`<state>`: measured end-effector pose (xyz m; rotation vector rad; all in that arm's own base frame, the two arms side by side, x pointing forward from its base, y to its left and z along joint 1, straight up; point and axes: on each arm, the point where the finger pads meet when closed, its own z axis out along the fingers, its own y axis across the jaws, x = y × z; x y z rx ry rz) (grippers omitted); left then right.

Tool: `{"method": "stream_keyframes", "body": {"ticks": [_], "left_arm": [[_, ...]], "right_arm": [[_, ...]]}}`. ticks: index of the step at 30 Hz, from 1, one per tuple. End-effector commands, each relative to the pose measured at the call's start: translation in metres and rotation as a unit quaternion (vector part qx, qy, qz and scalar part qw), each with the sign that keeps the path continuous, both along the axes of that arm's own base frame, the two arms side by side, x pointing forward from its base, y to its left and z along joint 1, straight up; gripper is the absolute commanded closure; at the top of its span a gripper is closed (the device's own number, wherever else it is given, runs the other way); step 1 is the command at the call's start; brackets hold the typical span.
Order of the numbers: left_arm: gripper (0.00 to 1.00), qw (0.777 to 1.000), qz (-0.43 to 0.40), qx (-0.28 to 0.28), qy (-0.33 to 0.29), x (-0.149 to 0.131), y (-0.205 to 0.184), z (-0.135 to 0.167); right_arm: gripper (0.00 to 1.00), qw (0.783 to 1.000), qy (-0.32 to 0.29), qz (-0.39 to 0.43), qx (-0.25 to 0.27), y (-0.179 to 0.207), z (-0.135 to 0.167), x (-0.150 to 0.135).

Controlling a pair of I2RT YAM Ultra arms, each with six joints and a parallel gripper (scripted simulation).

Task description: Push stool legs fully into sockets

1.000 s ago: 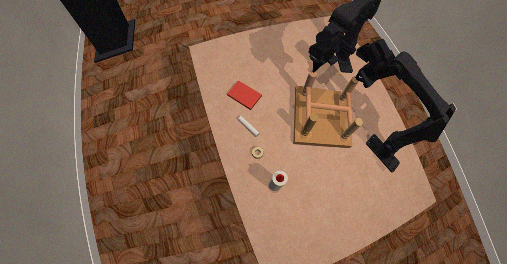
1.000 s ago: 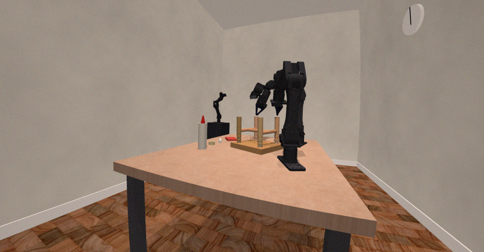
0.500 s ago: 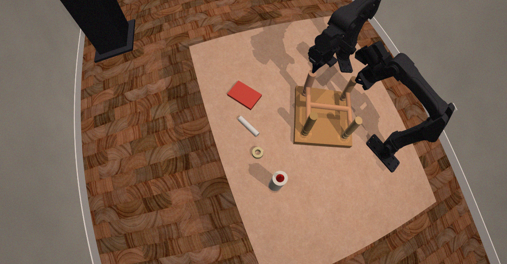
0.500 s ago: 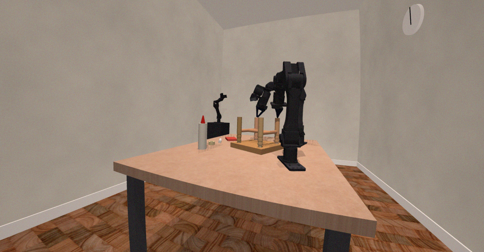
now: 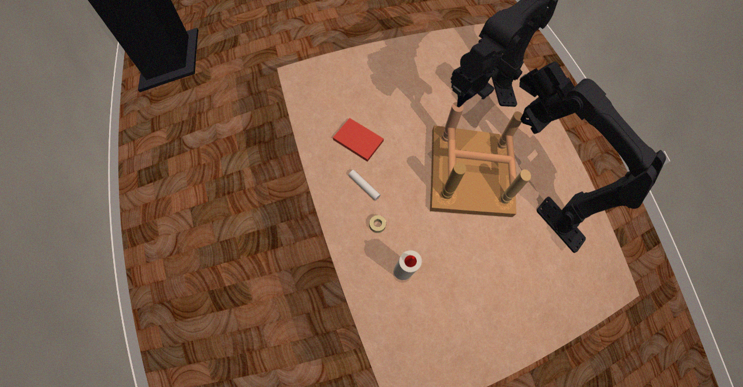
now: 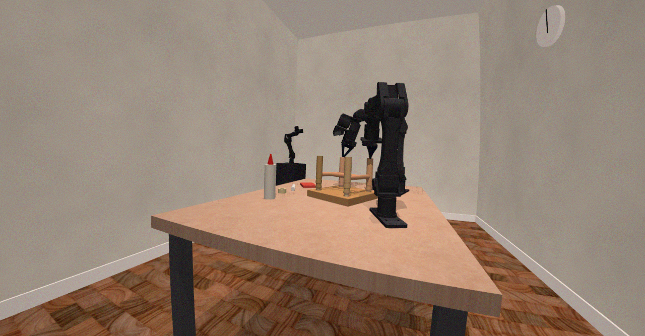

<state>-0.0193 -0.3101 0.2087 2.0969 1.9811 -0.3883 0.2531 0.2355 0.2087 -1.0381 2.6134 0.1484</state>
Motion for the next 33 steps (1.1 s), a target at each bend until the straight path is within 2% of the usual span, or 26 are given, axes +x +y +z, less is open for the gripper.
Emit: {"method": "stream_keyframes", "body": {"ticks": [1, 2, 4, 5, 6, 8, 33], "left_arm": [[1.00, 1.000, -0.001, -0.029, 0.004, 0.000, -0.003, 0.015], [1.00, 1.000, -0.001, -0.012, 0.003, 0.000, -0.004, 0.008], [1.00, 1.000, -0.001, -0.012, 0.003, 0.000, -0.004, 0.008], [1.00, 1.000, 0.000, 0.015, 0.000, 0.000, 0.004, -0.006], [1.00, 1.000, 0.000, 0.028, -0.002, 0.001, 0.007, -0.013], [1.00, 0.999, 0.000, 0.038, -0.003, 0.001, 0.010, -0.017], [1.00, 0.988, 0.000, 0.151, -0.010, 0.005, 0.054, -0.061]], "right_arm": [[1.00, 0.999, -0.034, 0.001, 0.038, 0.007, 0.027, 0.008], [1.00, 0.999, -0.021, 0.001, 0.026, 0.004, 0.015, 0.004], [1.00, 0.999, -0.021, 0.001, 0.026, 0.004, 0.015, 0.004], [1.00, 1.000, -0.021, 0.002, 0.022, 0.005, 0.013, 0.004], [1.00, 1.000, 0.019, 0.001, -0.016, -0.004, -0.013, -0.005], [1.00, 0.999, 0.026, 0.002, -0.020, -0.004, -0.018, -0.007], [1.00, 0.989, 0.112, 0.001, -0.097, -0.034, -0.064, -0.040]]}}
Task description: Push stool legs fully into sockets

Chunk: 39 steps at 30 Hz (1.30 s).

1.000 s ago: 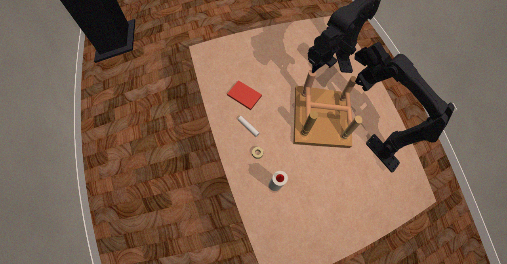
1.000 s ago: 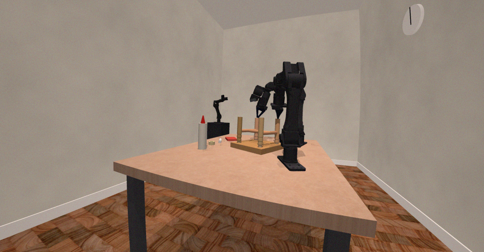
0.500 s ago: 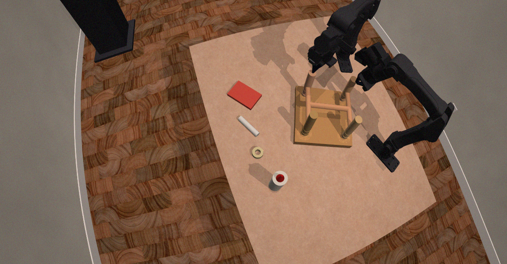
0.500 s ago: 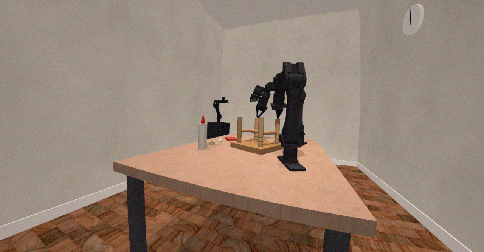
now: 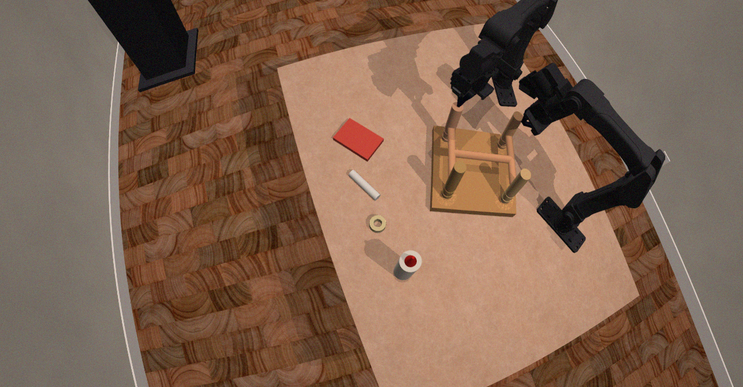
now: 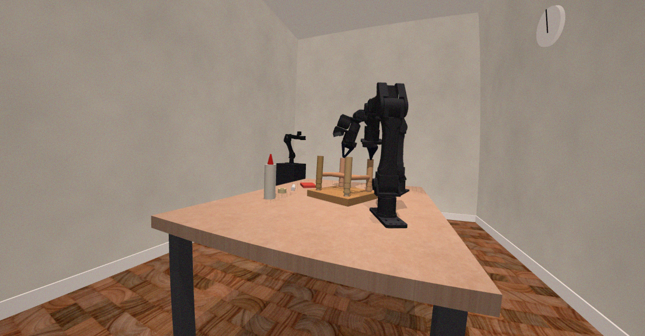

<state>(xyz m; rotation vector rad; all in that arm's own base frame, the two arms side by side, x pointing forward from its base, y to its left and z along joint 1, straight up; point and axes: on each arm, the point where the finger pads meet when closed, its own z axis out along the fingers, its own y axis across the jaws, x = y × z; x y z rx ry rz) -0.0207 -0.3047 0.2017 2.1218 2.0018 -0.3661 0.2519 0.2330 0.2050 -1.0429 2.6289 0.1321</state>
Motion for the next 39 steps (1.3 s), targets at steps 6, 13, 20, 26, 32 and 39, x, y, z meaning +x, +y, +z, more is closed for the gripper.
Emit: {"method": "stream_keyframes", "body": {"ticks": [6, 13, 20, 26, 32, 39], "left_arm": [[1.00, 1.000, 0.001, -0.014, -0.002, 0.001, -0.001, 0.008], [1.00, 0.999, 0.001, 0.036, -0.004, 0.002, 0.010, -0.017], [1.00, 1.000, 0.002, 0.004, -0.003, 0.003, 0.005, -0.004], [1.00, 1.000, 0.002, 0.015, -0.004, 0.005, 0.013, 0.000], [1.00, 1.000, -0.002, 0.011, -0.003, 0.002, 0.009, 0.002], [1.00, 1.000, 0.004, 0.009, -0.002, 0.006, 0.013, 0.016]], "right_arm": [[1.00, 1.000, 0.011, 0.000, -0.009, -0.003, -0.006, -0.003], [1.00, 0.998, 0.050, 0.001, -0.040, -0.011, -0.027, -0.014], [1.00, 1.000, -0.015, -0.002, 0.015, 0.002, 0.008, 0.006], [1.00, 1.000, -0.018, -0.002, 0.018, 0.002, 0.011, 0.006], [1.00, 1.000, -0.018, -0.002, 0.018, 0.002, 0.011, 0.006], [1.00, 1.000, -0.018, -0.002, 0.018, 0.002, 0.011, 0.006]]}}
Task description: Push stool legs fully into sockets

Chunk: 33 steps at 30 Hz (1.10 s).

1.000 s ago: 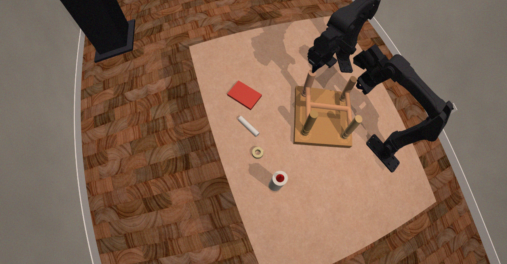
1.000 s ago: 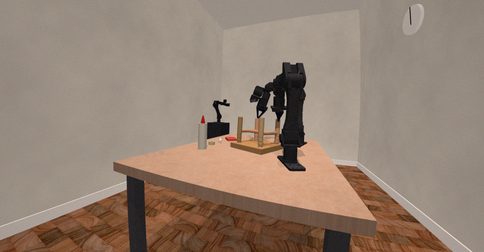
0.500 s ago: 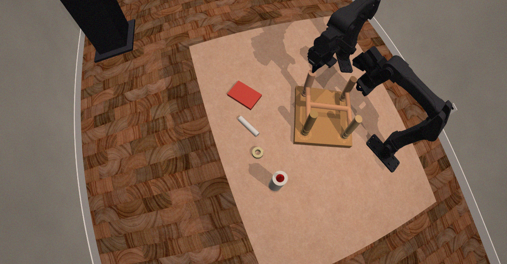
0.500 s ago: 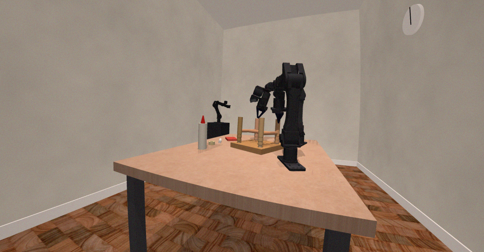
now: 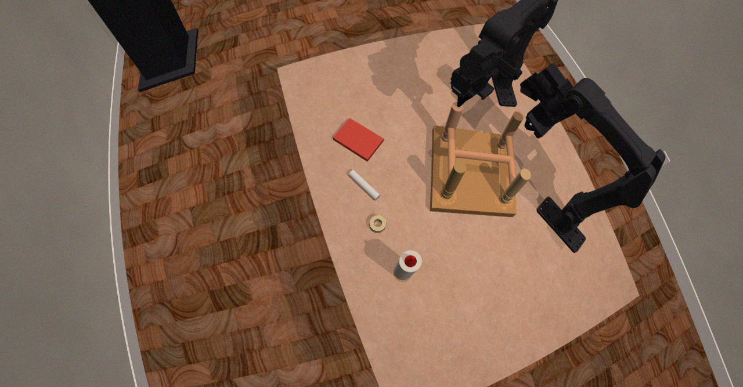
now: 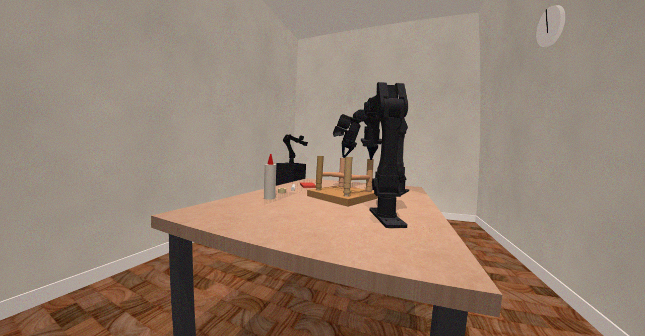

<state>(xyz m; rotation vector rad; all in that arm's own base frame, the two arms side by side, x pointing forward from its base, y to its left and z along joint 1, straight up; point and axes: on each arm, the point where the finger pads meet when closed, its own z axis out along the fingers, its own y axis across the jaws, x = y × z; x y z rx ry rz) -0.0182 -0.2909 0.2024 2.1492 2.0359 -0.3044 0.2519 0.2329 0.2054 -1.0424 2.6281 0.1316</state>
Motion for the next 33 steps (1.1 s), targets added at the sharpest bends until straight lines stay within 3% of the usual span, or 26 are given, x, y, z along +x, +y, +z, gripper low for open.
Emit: {"method": "stream_keyframes", "body": {"ticks": [1, 6, 8, 10, 14, 21, 26, 33], "left_arm": [[1.00, 1.000, -0.009, 0.015, 0.000, -0.002, 0.009, 0.014], [1.00, 1.000, 0.002, 0.018, -0.001, 0.004, 0.013, 0.033], [1.00, 1.000, -0.007, -0.011, 0.000, -0.001, 0.007, 0.038], [1.00, 1.000, -0.009, 0.007, -0.001, -0.002, 0.013, 0.026], [1.00, 1.000, -0.009, -0.017, 0.001, -0.003, 0.008, 0.035], [1.00, 1.000, -0.011, 0.006, 0.000, -0.004, 0.007, 0.027], [1.00, 1.000, -0.006, -0.019, 0.001, -0.001, 0.006, 0.038], [1.00, 1.000, -0.006, -0.020, 0.001, -0.001, 0.006, 0.040]], "right_arm": [[1.00, 1.000, -0.018, -0.002, 0.018, 0.002, 0.010, 0.006], [1.00, 1.000, -0.018, -0.002, 0.018, 0.002, 0.010, 0.006], [1.00, 1.000, -0.018, -0.002, 0.018, 0.002, 0.010, 0.006], [1.00, 1.000, -0.018, -0.002, 0.018, 0.002, 0.010, 0.006], [1.00, 1.000, -0.018, -0.002, 0.018, 0.002, 0.010, 0.006], [1.00, 1.000, -0.018, -0.002, 0.018, 0.002, 0.010, 0.006], [1.00, 1.000, -0.020, 0.000, 0.019, -0.002, 0.029, -0.003], [1.00, 1.000, -0.014, 0.004, 0.013, 0.003, 0.023, -0.002]]}}
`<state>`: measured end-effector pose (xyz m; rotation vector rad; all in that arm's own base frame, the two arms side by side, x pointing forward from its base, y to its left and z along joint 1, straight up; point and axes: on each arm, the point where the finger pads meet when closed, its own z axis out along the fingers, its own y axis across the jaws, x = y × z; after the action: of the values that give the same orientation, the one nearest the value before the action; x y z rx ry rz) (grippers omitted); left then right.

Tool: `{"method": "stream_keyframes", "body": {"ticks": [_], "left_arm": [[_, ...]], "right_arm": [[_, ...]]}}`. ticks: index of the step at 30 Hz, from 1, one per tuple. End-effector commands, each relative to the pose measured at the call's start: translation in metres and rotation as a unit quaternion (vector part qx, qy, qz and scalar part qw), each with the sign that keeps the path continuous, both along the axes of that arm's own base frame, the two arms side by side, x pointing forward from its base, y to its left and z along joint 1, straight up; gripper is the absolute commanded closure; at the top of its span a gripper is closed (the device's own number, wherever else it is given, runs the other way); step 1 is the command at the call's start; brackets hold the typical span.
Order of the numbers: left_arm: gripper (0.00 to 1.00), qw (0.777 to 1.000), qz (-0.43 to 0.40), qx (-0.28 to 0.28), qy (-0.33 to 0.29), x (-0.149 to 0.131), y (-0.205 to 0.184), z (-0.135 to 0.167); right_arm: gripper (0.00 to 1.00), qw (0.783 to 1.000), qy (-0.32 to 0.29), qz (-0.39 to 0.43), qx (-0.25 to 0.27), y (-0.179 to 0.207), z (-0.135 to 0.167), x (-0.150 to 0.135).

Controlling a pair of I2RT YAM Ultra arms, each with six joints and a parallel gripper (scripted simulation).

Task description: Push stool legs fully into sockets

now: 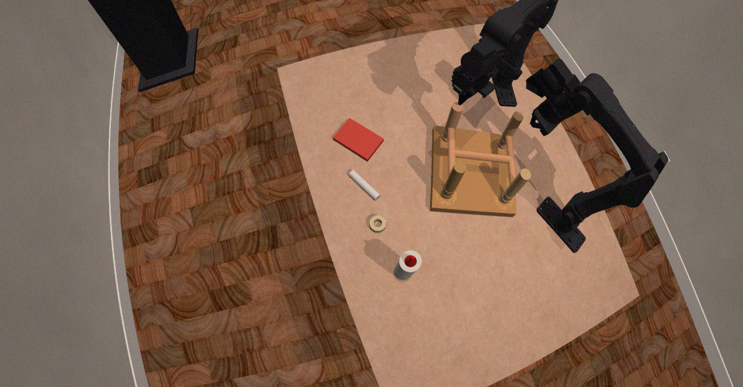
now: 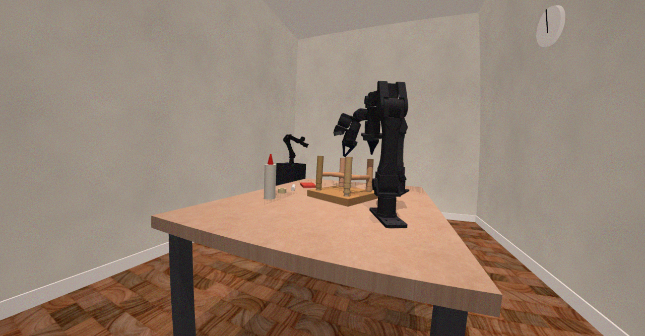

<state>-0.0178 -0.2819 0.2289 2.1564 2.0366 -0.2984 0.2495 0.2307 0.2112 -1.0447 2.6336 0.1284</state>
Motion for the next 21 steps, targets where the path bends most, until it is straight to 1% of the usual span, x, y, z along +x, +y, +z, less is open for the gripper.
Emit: {"method": "stream_keyframes", "body": {"ticks": [1, 2, 3, 6, 10, 12, 13, 14, 15, 18, 19, 21], "left_arm": [[1.00, 1.000, -0.004, -0.023, 0.001, -0.001, -0.003, 0.013], [1.00, 1.000, -0.004, -0.023, 0.001, -0.001, -0.003, 0.013], [1.00, 1.000, -0.004, -0.023, 0.001, -0.001, -0.003, 0.013], [1.00, 1.000, -0.004, -0.023, 0.001, -0.001, -0.003, 0.013], [1.00, 1.000, -0.004, -0.023, 0.001, -0.001, -0.003, 0.013], [1.00, 1.000, -0.004, -0.023, 0.001, -0.001, -0.003, 0.013], [1.00, 1.000, -0.004, -0.023, 0.001, -0.001, -0.003, 0.013], [1.00, 1.000, -0.004, -0.023, 0.001, -0.001, -0.003, 0.013], [1.00, 1.000, -0.004, -0.023, 0.001, -0.001, -0.003, 0.013], [1.00, 1.000, -0.004, -0.023, 0.001, -0.001, -0.003, 0.013], [1.00, 1.000, -0.004, -0.023, 0.001, -0.001, -0.003, 0.013], [1.00, 1.000, -0.004, -0.023, 0.001, -0.001, -0.003, 0.013]], "right_arm": [[1.00, 1.000, -0.016, 0.004, 0.015, 0.005, 0.018, 0.000], [1.00, 1.000, -0.022, 0.000, 0.021, 0.006, 0.019, 0.005], [1.00, 1.000, -0.017, 0.004, 0.013, -0.003, 0.033, -0.010], [1.00, 1.000, -0.018, 0.000, 0.013, -0.008, 0.044, -0.011], [1.00, 1.000, 0.001, 0.003, -0.005, -0.005, 0.043, -0.011], [1.00, 1.000, -0.002, 0.000, -0.003, -0.009, 0.053, -0.013], [1.00, 1.000, -0.024, -0.002, 0.020, -0.006, 0.062, -0.009], [1.00, 0.999, -0.033, -0.002, 0.030, -0.007, 0.065, -0.009], [1.00, 0.999, -0.026, -0.002, 0.023, -0.007, 0.060, -0.010], [1.00, 0.999, -0.027, -0.002, 0.025, -0.006, 0.063, -0.008], [1.00, 0.999, -0.025, -0.002, 0.023, -0.005, 0.050, -0.008], [1.00, 0.999, -0.026, -0.001, 0.023, -0.005, 0.050, -0.008]]}}
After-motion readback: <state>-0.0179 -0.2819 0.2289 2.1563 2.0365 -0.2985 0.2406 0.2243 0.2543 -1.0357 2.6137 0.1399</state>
